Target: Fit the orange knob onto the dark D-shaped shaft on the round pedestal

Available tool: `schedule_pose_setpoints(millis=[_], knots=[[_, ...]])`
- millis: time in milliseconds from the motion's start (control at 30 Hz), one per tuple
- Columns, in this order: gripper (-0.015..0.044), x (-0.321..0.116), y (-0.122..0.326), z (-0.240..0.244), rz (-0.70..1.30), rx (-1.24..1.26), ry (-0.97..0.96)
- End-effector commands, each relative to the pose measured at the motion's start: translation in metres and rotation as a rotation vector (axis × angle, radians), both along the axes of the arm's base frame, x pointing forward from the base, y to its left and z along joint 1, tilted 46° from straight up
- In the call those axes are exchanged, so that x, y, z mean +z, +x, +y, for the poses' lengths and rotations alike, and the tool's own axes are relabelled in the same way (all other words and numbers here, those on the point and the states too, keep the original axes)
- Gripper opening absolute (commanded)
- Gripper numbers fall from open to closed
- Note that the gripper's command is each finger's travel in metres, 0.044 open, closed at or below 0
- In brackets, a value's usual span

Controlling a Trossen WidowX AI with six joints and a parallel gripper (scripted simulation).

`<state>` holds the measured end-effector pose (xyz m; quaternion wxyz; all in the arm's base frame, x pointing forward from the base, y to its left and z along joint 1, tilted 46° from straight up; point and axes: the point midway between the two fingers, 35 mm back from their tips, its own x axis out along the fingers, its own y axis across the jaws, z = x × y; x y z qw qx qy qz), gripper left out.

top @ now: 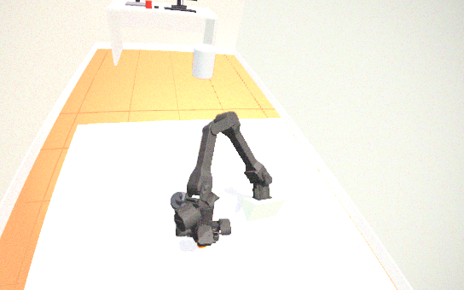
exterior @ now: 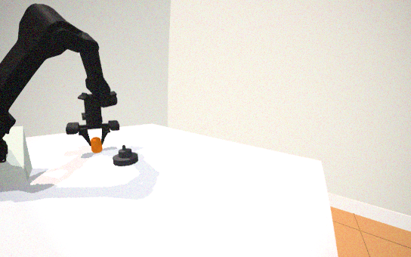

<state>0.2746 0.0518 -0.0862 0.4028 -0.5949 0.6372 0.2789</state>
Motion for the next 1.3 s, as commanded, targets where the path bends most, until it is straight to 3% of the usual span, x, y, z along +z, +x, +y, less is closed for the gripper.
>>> schedule_pose_setpoints(millis=[0,1267], knots=[[0.0179,0.004,-0.002,-0.001,-0.006,0.009,0.049],[0.0179,0.031,-0.009,-0.027,-0.077,0.08,0.61]])
